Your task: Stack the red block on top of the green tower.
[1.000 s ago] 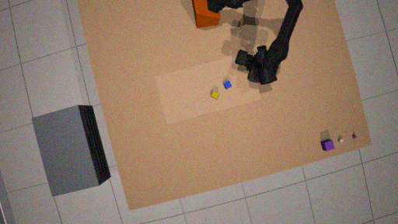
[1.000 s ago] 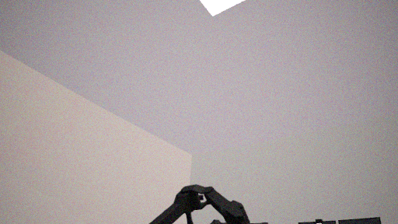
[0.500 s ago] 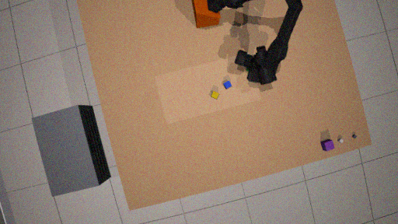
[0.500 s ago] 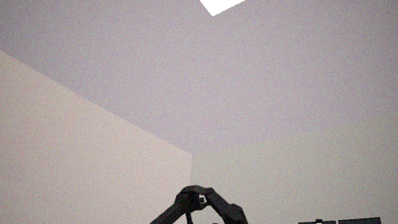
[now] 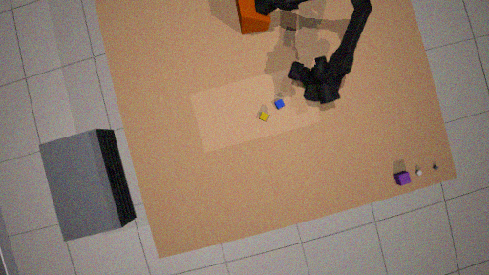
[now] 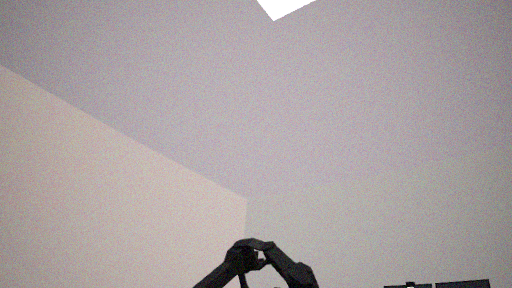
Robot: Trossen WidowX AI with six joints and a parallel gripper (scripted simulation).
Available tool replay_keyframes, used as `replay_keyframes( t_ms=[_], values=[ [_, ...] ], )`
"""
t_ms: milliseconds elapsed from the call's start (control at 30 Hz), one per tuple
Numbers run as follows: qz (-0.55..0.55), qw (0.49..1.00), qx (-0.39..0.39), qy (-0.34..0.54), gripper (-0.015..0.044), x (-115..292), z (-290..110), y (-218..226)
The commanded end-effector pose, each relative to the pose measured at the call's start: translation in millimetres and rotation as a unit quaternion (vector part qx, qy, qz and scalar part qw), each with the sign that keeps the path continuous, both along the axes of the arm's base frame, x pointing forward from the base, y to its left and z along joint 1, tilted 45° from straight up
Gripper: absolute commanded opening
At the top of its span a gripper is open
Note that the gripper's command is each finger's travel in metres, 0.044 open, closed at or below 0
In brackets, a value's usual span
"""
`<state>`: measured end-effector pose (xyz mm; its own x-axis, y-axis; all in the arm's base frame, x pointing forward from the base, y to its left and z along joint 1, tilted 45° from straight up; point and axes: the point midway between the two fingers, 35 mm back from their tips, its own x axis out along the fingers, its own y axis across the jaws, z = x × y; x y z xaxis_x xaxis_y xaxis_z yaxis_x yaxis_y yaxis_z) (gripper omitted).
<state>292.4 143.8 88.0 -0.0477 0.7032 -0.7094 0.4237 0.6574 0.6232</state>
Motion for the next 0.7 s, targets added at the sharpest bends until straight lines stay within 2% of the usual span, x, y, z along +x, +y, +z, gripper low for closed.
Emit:
replay_keyframes(
  t_ms=[0, 100, 667],
  values=[
    [-0.001, 1.0, 0.002, 0.002, 0.0, 0.0, -0.3, 0.6],
    [-0.001, 1.0, 0.001, 0.002, 0.0, 0.3, 3.0, -2.9],
    [-0.001, 1.0, 0.0, 0.001, 0.044, 0.0, 0.2, -0.3]
  ],
)
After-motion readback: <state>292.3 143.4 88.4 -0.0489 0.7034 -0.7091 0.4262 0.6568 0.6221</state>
